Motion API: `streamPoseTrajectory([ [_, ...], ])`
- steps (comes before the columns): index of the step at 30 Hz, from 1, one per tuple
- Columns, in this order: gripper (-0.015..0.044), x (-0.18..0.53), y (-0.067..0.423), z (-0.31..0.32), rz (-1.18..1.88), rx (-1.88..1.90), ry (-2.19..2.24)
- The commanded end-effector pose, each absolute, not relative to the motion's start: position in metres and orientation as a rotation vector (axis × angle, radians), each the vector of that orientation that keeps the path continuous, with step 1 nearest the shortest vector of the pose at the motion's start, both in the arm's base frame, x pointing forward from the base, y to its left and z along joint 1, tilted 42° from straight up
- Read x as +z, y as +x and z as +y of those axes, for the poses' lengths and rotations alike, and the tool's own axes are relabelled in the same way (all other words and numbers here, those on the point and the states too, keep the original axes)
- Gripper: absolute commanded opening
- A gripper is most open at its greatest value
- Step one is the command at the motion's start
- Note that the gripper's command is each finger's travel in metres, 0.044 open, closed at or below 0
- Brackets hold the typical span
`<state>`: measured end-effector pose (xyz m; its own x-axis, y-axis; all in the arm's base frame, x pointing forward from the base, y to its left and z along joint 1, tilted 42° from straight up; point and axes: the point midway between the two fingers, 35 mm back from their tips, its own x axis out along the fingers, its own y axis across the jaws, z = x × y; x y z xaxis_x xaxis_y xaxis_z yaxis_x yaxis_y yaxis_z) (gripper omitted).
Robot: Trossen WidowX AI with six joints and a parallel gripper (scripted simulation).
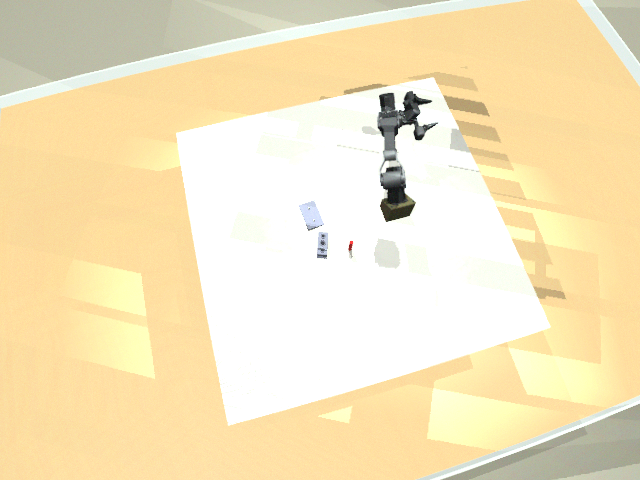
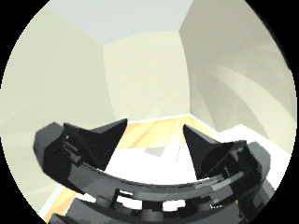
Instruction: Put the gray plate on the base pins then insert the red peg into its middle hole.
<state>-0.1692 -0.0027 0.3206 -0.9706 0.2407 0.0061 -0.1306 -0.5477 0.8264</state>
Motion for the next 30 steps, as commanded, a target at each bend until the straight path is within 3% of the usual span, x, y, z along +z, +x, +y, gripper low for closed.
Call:
streamPoseTrajectory([
  [1,0.044,0.325,-0.174,-0.047,1.207,2.827,0.001],
  [8,0.044,0.324,-0.152,-0.147,0.741,3.323,-0.322],
  [15,0.044,0.311,-0.086,-0.231,0.085,3.745,-0.545],
  [22,0.044,0.286,0.01,-0.283,-0.865,3.987,-0.562],
  [30,0.044,0.244,0.13,-0.287,-2.048,3.92,-0.353],
])
